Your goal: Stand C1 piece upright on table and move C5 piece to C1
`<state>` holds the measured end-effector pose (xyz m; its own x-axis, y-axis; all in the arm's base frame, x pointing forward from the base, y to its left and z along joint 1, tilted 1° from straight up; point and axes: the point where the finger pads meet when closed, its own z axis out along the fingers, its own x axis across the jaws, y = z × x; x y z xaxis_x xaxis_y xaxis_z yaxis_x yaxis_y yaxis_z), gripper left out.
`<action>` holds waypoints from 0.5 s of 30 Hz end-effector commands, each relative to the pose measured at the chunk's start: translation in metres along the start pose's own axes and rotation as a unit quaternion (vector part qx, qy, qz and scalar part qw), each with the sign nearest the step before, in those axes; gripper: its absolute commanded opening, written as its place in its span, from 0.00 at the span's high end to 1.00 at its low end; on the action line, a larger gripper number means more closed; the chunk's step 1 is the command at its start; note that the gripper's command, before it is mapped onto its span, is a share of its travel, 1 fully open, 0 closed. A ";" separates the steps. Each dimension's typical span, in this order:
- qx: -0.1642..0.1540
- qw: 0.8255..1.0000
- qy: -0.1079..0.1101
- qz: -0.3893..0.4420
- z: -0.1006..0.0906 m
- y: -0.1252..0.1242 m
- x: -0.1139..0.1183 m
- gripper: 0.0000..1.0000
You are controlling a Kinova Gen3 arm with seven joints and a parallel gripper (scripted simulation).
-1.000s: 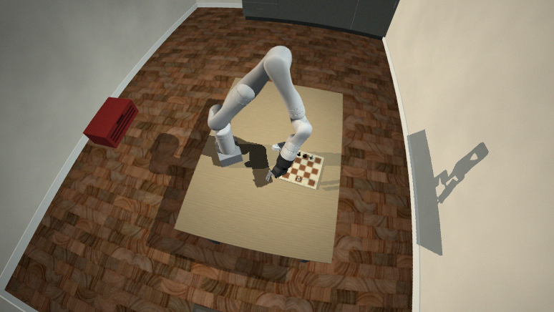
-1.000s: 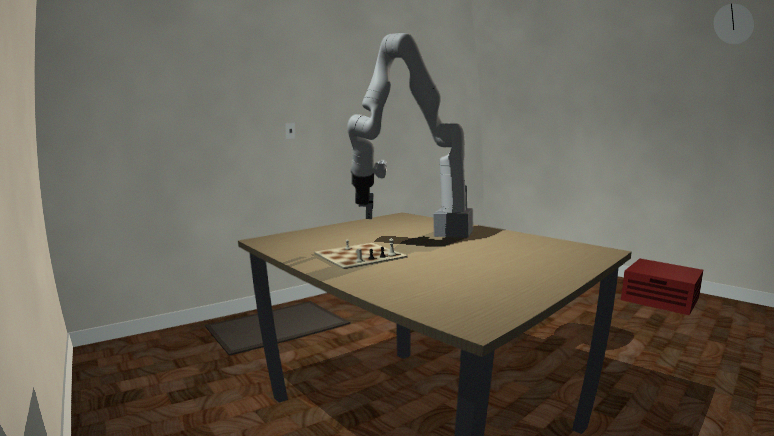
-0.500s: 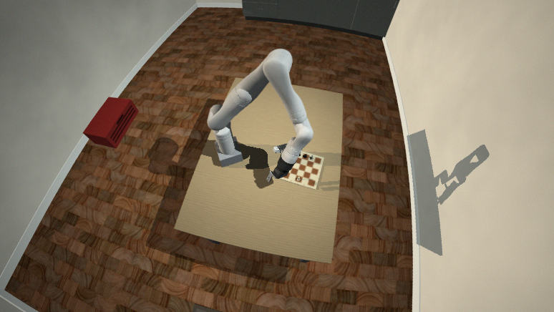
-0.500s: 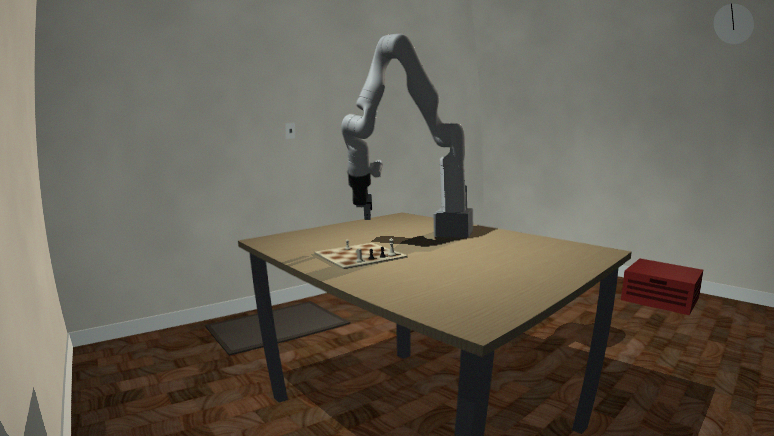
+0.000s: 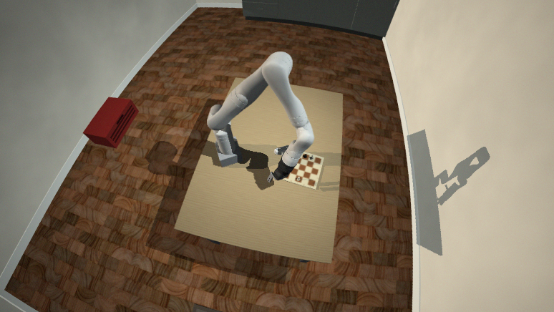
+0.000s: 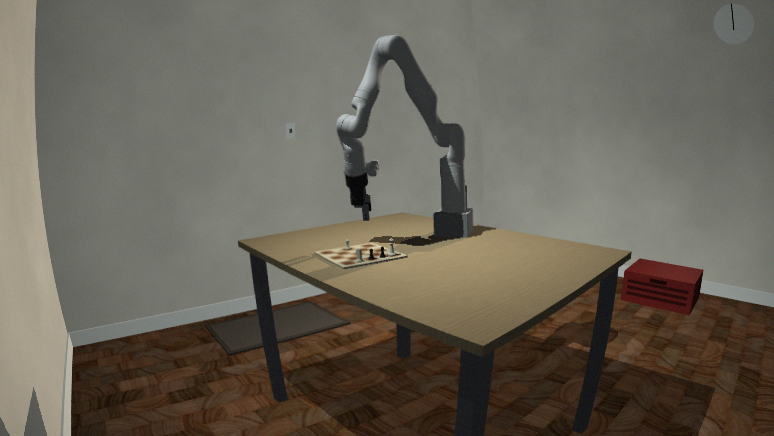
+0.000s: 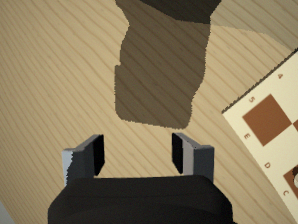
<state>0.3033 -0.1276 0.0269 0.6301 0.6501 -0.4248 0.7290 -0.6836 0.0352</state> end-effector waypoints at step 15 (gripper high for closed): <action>0.021 1.000 0.014 0.018 0.003 0.008 -0.001 0.00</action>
<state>0.3077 -0.1340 0.0247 0.6614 0.6354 -0.3985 0.6962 -0.7177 0.0112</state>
